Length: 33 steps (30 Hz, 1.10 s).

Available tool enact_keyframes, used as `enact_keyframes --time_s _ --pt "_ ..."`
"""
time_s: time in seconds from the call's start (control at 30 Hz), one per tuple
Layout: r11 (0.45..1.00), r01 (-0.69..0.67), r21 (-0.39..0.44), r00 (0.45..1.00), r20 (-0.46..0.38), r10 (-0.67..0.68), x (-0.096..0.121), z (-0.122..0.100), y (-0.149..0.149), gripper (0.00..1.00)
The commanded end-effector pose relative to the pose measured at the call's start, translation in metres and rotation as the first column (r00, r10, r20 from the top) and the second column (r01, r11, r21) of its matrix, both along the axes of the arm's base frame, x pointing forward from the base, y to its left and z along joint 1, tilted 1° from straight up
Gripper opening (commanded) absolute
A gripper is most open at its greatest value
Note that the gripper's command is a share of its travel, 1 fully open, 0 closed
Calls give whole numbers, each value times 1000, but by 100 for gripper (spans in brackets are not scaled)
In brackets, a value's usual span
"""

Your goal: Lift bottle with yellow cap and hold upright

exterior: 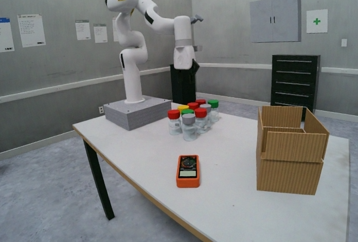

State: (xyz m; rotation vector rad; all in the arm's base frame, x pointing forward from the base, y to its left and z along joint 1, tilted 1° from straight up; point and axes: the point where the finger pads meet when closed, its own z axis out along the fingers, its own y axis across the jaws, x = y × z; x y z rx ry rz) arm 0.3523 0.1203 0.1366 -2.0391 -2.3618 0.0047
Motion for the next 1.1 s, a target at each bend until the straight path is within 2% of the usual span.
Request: enact_keyframes --time_s 0.0,0.27,0.33,0.57,0.8,1.07 --pt "1000 4 0 1000 6 -4 3 -18 1 79" --pt "1000 9 -2 1000 6 -9 0 -50 1 79" --pt "1000 9 -2 1000 6 -9 0 -50 1 79" --pt "1000 12 -3 1000 6 -12 -3 -71 0 79" --pt "1000 13 -3 1000 6 -13 -5 -79 0 79" --pt "1000 13 -3 1000 5 -13 -5 -77 0 79"
